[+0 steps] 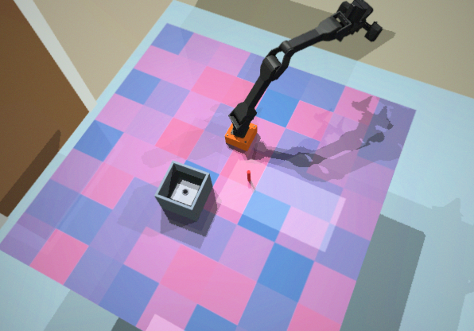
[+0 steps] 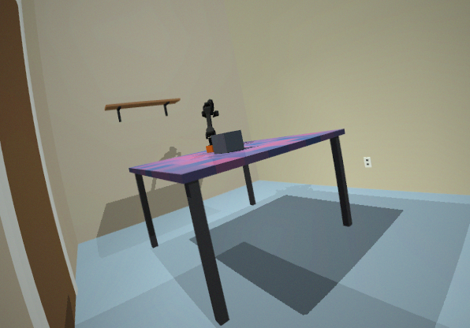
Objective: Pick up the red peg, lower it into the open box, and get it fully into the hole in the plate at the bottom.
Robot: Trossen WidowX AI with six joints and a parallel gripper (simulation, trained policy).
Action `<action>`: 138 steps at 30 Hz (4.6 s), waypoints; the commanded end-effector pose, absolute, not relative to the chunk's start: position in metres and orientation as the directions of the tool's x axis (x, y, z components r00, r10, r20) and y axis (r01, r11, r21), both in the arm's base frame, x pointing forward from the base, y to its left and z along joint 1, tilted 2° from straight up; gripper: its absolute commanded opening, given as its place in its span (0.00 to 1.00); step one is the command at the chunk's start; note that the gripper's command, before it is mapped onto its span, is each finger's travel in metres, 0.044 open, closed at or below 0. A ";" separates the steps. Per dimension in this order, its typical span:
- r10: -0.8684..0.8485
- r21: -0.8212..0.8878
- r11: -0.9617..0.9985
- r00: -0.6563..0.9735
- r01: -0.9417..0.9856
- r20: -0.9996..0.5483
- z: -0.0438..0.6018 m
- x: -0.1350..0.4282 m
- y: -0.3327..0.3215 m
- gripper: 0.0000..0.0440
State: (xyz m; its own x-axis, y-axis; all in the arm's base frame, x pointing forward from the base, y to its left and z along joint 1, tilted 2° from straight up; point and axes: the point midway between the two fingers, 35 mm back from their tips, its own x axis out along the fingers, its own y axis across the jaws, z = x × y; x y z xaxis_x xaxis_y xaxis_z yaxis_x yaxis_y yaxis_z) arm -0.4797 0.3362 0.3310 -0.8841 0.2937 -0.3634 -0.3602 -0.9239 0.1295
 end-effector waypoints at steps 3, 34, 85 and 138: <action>0.347 0.169 -0.881 -0.847 -0.441 -0.402 0.323 -0.457 0.356 1.00; 0.661 0.382 -0.003 -0.288 -0.924 -0.693 0.267 -0.161 0.464 1.00; 0.135 0.182 0.942 0.177 0.283 -0.975 0.190 0.174 0.260 1.00; -0.080 -0.144 0.341 -0.124 0.929 -0.989 0.019 0.163 0.112 0.93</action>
